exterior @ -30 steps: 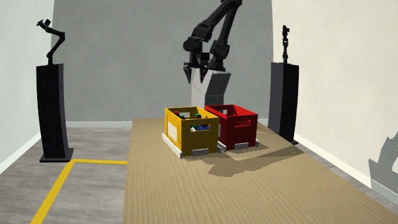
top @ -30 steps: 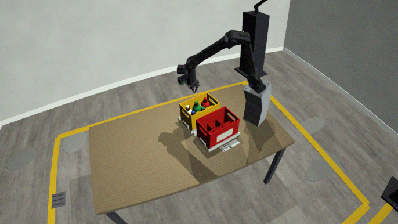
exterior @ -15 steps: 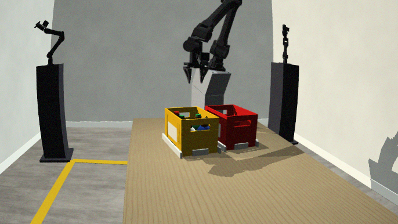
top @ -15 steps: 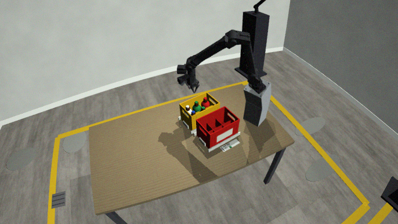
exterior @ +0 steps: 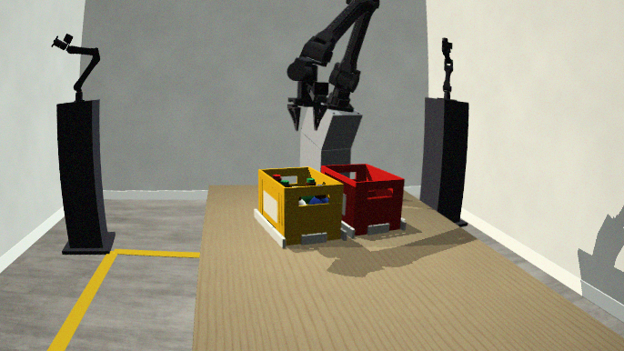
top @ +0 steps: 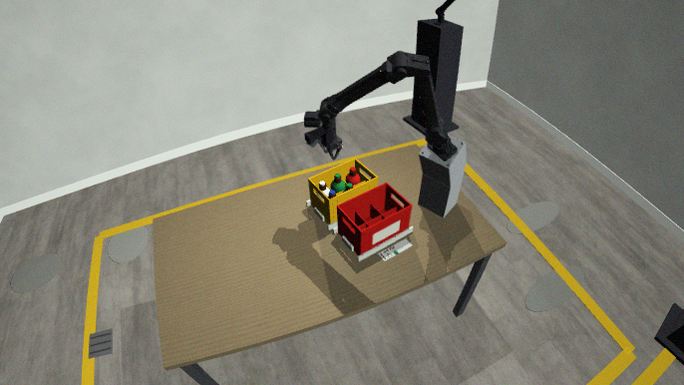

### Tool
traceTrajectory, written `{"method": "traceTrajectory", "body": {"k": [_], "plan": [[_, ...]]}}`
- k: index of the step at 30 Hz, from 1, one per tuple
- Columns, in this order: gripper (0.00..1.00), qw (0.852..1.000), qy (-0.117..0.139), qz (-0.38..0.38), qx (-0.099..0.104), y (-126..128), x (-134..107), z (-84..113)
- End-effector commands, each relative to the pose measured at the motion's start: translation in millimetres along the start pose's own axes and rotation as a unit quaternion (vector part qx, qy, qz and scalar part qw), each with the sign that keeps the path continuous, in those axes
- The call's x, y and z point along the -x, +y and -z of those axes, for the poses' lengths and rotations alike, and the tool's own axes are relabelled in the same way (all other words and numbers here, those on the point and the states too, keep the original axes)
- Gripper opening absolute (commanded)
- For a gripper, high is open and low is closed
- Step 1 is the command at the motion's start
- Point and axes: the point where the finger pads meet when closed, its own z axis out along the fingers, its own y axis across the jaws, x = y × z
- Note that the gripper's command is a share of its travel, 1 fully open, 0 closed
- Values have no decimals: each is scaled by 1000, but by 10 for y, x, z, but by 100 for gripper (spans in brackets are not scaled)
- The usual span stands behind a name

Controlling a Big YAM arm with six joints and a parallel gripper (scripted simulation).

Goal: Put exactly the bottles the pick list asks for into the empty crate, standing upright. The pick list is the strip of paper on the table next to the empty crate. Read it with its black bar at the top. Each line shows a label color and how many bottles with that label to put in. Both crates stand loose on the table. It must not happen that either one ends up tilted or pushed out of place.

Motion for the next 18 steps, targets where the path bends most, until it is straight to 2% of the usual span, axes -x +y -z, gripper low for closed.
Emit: {"method": "traceTrajectory", "body": {"k": [1,2,3,8,14,16,18], "plan": [[61,1000,-13,11,-8,72,116,87],[61,1000,-9,-9,-5,-21,162,-53],[61,1000,-16,-23,-11,-90,263,-45],[61,994,-16,-106,-10,-185,315,-279],[61,979,-16,-205,-8,-295,380,-559],[61,979,-16,-205,-8,-295,380,-559],[61,971,-16,-238,-7,-332,402,-652]]}}
